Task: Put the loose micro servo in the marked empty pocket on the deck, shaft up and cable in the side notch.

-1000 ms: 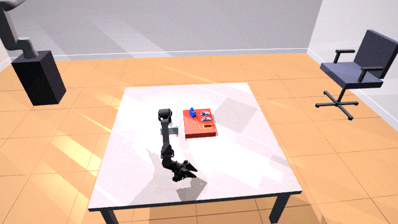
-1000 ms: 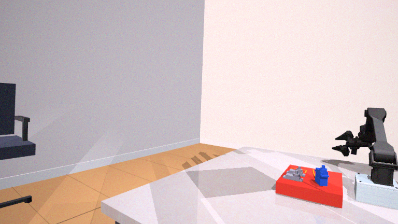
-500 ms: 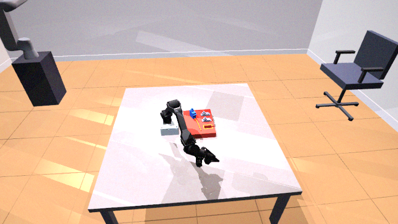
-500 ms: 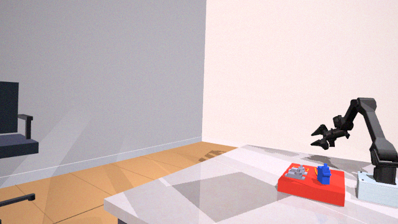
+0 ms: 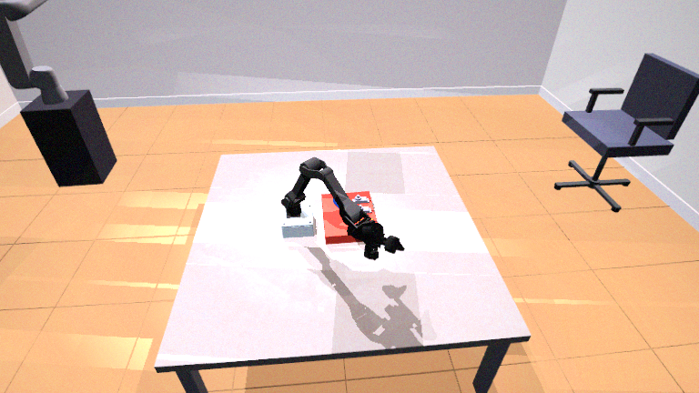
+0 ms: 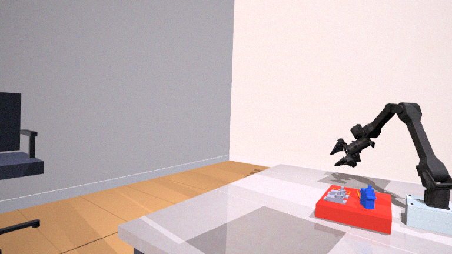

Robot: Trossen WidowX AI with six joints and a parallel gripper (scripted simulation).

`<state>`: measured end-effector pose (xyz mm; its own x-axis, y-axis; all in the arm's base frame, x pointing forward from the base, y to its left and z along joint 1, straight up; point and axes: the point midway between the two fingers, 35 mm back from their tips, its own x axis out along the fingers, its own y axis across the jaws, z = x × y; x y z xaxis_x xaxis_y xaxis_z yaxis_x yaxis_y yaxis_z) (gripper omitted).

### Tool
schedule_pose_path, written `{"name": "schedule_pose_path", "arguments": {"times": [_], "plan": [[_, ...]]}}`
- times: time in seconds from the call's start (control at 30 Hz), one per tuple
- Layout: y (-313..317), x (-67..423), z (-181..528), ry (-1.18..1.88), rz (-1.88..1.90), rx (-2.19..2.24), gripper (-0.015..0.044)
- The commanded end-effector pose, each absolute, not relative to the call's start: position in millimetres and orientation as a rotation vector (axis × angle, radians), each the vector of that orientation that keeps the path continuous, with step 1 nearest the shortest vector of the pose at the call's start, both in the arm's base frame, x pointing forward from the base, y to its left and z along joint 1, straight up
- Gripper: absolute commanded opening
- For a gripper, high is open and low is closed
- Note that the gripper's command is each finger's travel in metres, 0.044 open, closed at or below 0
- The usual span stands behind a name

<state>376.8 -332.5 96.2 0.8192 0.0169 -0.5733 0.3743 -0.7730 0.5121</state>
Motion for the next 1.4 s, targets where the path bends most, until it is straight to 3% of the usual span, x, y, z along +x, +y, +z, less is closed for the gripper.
{"name": "schedule_pose_path", "arguments": {"times": [0.0, 0.6, 1.37], "plan": [[-292.4, 387.8, 91.9, 0.393, -0.787, 2.314, 0.0440], [-115.7, 388.6, 93.7, 0.846, -0.931, 1.938, 0.0440], [28.2, 279.6, 99.7, 1.264, -0.944, 1.232, 0.0440]]}}
